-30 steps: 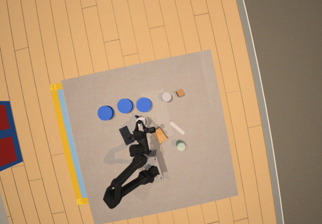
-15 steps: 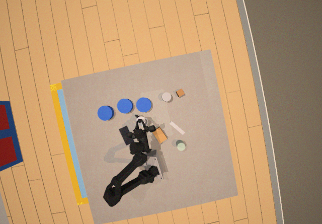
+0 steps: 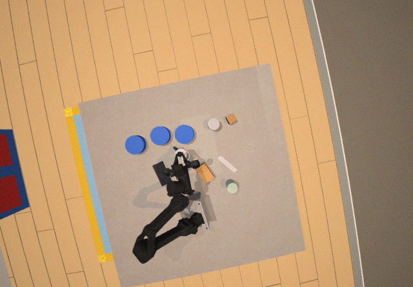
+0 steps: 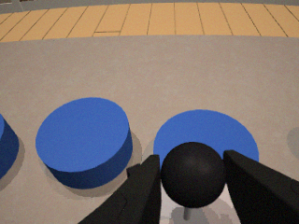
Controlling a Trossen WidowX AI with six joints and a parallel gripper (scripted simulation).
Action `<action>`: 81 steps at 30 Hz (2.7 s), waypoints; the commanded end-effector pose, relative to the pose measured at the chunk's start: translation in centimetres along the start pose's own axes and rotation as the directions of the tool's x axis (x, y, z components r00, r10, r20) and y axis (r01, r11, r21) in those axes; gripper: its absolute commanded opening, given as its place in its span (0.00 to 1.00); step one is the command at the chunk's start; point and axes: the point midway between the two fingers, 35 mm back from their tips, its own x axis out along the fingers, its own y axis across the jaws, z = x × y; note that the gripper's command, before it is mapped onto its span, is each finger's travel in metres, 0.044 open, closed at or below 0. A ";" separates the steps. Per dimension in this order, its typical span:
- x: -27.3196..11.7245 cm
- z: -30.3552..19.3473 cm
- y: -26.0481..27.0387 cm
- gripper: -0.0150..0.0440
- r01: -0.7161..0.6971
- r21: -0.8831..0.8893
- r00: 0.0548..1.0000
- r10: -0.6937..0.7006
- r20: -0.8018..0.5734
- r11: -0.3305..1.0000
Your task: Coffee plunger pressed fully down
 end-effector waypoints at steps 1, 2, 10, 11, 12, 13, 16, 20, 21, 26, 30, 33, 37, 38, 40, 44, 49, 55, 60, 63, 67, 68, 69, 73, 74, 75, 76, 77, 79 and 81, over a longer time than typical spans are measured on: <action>0.4 -0.9 0.0 0.45 -0.006 0.018 0.999 0.006 -0.031 1.000; 0.4 -0.9 0.0 0.45 -0.006 0.018 0.999 0.006 -0.031 1.000; 0.5 -0.8 0.0 0.45 -0.006 0.018 0.999 0.006 -0.031 1.000; 0.6 -0.8 0.0 0.45 -0.006 0.018 0.999 0.006 -0.031 1.000; 0.6 -0.7 0.0 0.45 -0.006 0.018 0.999 0.006 -0.031 1.000; 0.6 -0.7 0.0 0.45 -0.006 0.018 0.999 0.006 -0.031 1.000; 0.7 -0.7 -0.1 0.45 -0.006 0.018 0.999 0.006 -0.031 1.000; 0.7 -0.7 -0.1 0.45 -0.006 0.018 0.999 0.006 -0.031 1.000; 0.8 -0.6 -0.1 0.45 -0.006 0.018 0.999 0.006 -0.031 1.000; 0.8 -0.6 -0.1 0.45 -0.006 0.018 0.999 0.006 -0.031 1.000; 0.9 -0.5 -0.1 0.45 -0.006 0.018 0.999 0.006 -0.031 1.000; 1.0 -0.5 -0.1 0.45 -0.006 0.018 0.999 0.006 -0.031 1.000; 1.0 -0.5 -0.1 0.45 -0.006 0.018 0.999 0.006 -0.031 1.000; 1.0 -0.5 -0.1 0.45 -0.006 0.018 0.999 0.006 -0.031 1.000; 1.1 -0.5 -0.1 0.45 -0.006 0.018 0.999 0.006 -0.031 1.000; 1.1 -0.4 -0.1 0.45 -0.006 0.018 1.000 0.006 -0.031 1.000; 1.2 -0.4 -0.2 0.45 -0.006 0.018 1.000 0.006 -0.031 1.000; 1.3 -0.3 -0.2 0.45 -0.006 0.018 1.000 0.006 -0.031 1.000; 1.1 0.1 -0.2 0.45 -0.007 0.010 1.000 0.007 -0.018 1.000; 1.1 0.1 -0.2 0.45 -0.007 0.010 1.000 0.007 -0.018 1.000; 1.1 0.1 -0.2 0.45 -0.007 0.010 1.000 0.007 -0.018 1.000; 1.1 0.1 -0.2 0.49 -0.007 0.010 1.000 0.007 -0.018 1.000; 1.1 0.1 -0.2 0.54 -0.007 0.010 1.000 0.007 -0.018 1.000; 1.1 0.1 -0.2 0.72 -0.007 0.010 1.000 0.007 -0.018 1.000; 1.1 0.1 -0.2 0.76 -0.007 0.010 1.000 0.007 -0.018 1.000; 1.1 0.1 -0.2 0.81 -0.007 0.010 1.000 0.007 -0.018 1.000; 1.1 0.1 -0.2 0.85 -0.007 0.010 1.000 0.007 -0.018 1.000; 1.1 0.1 -0.2 0.89 -0.007 0.010 1.000 0.007 -0.018 1.000; 1.1 0.1 -0.2 0.98 -0.007 0.010 1.000 0.007 -0.018 1.000; 1.1 0.1 -0.2 1.00 -0.007 0.010 1.000 0.007 -0.018 1.000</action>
